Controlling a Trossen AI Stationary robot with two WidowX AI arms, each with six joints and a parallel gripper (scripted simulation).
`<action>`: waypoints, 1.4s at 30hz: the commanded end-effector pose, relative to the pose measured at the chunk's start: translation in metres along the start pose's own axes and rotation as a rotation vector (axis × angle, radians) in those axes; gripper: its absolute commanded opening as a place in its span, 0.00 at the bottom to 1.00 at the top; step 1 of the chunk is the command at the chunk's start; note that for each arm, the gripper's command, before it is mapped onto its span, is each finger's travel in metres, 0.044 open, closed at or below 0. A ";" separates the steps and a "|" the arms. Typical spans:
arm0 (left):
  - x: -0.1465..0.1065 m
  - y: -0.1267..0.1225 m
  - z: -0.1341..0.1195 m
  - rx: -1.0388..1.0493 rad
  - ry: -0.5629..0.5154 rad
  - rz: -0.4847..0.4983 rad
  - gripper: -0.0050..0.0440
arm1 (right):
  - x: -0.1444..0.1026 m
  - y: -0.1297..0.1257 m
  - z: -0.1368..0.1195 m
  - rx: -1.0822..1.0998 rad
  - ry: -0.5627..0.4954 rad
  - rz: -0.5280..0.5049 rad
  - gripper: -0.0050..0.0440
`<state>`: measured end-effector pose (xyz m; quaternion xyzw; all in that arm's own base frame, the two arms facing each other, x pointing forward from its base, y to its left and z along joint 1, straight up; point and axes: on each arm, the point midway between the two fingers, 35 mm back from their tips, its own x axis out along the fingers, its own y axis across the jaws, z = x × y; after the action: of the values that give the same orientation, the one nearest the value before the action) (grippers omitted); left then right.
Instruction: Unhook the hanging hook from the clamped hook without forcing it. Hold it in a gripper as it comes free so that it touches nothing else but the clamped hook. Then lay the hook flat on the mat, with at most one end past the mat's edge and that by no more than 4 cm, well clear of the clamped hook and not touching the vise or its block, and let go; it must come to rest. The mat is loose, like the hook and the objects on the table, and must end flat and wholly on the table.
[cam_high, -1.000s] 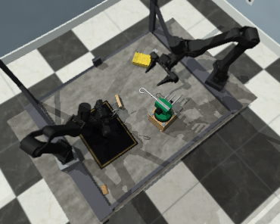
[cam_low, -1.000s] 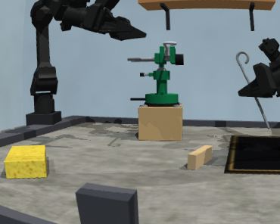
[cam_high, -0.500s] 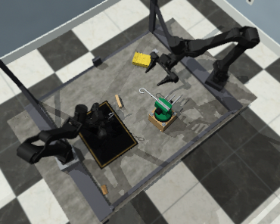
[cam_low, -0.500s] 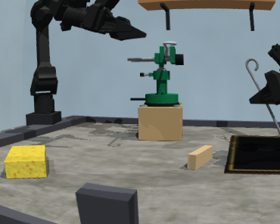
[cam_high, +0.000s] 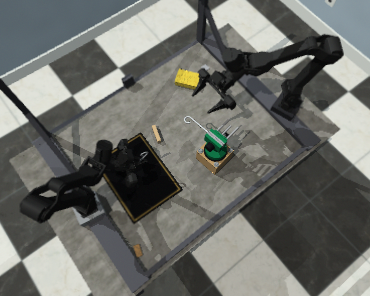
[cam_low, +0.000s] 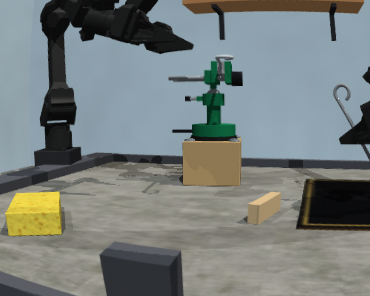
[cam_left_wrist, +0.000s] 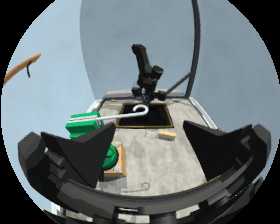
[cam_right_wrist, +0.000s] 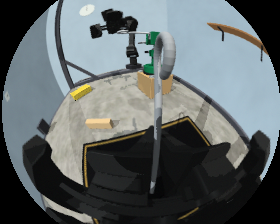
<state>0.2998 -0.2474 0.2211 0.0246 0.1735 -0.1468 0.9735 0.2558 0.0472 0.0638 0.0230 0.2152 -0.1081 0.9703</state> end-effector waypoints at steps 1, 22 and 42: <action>-0.004 0.000 0.010 -0.013 -0.026 -0.002 1.00 | 0.000 0.002 0.003 0.013 -0.012 0.003 0.10; -0.004 0.000 0.010 -0.013 -0.026 -0.002 1.00 | 0.008 0.005 -0.006 0.009 -0.010 0.003 0.10; -0.004 0.000 0.010 -0.013 -0.026 -0.002 1.00 | 0.015 0.008 -0.015 0.006 -0.008 0.003 0.10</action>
<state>0.2998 -0.2474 0.2211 0.0246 0.1735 -0.1468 0.9735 0.2617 0.0515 0.0407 0.0204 0.2181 -0.1079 0.9697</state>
